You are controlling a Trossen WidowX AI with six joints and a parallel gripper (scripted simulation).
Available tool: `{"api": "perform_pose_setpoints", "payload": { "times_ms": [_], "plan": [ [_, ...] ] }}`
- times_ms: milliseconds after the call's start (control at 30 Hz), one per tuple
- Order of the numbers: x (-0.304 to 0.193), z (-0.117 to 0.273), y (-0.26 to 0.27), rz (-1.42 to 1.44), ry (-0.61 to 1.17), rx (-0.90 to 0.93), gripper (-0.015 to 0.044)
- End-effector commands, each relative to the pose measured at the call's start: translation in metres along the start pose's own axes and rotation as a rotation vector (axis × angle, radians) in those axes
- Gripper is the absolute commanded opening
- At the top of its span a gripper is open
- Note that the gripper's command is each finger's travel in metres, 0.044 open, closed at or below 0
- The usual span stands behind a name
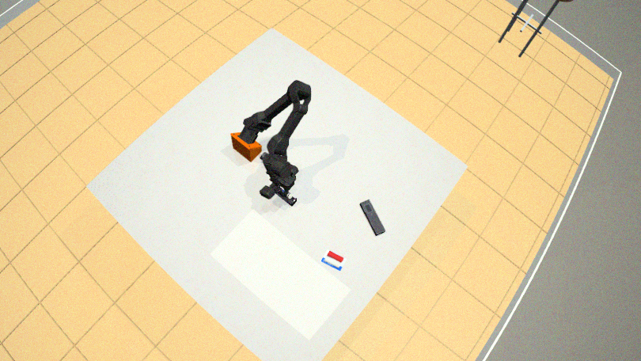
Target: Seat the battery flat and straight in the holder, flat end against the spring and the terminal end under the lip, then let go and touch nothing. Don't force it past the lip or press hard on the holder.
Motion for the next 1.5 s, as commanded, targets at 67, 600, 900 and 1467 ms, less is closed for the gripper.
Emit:
{"api": "perform_pose_setpoints", "payload": {
  "times_ms": [67,600,900,1467],
  "plan": [
    [-0.005,0.001,0.001,-0.007,0.014,-0.003,0.0075],
    [0.003,-0.006,-0.004,-0.008,0.091,-0.013,0.0075],
    [0.008,-0.010,-0.005,-0.005,0.139,-0.018,0.0075],
    [0.016,-0.016,-0.006,0.003,0.235,-0.016,0.0075]
  ]
}}
Point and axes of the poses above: the point midway between the two fingers, 35 mm back from their tips, its own z axis back along the fingers, its own y axis across the jaws, x = y × z, the point moved 7 cm from there along z, back along the fingers, and after that the axes turned 2 degrees about z, right-handed, at the moved point
